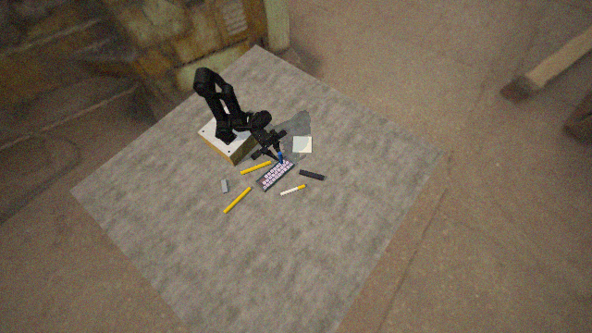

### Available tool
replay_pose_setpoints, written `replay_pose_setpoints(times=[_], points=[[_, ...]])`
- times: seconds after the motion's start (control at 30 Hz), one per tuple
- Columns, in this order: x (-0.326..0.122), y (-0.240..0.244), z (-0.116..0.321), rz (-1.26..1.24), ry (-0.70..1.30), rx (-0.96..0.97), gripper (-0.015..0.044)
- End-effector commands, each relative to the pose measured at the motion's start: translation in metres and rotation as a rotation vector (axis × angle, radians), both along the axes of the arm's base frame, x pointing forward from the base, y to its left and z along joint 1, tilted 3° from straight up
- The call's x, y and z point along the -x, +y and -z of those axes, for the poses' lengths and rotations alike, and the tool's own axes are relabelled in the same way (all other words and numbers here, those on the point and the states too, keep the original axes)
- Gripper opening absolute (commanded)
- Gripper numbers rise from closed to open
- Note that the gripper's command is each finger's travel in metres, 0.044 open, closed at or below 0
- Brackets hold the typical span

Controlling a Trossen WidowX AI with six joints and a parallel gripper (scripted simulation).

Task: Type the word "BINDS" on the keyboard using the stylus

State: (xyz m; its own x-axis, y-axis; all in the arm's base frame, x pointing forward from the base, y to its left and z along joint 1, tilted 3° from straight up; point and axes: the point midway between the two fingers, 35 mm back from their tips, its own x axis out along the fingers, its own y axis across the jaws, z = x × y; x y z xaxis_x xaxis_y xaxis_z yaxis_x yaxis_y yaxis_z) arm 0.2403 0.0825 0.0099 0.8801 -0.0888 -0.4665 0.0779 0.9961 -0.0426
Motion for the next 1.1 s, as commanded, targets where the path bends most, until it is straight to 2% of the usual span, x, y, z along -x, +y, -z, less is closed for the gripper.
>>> replay_pose_setpoints(times=[0.0,0.1,0.2,1.07], points=[[0.001,-0.001,0.006,-0.004,0.004,0.002,0.0],[0.001,-0.002,0.008,-0.004,0.005,0.002,0.0],[0.001,-0.002,0.008,-0.004,0.005,0.002,0.0079],[0.002,-0.003,0.021,-0.004,0.005,0.003,0.0081]])
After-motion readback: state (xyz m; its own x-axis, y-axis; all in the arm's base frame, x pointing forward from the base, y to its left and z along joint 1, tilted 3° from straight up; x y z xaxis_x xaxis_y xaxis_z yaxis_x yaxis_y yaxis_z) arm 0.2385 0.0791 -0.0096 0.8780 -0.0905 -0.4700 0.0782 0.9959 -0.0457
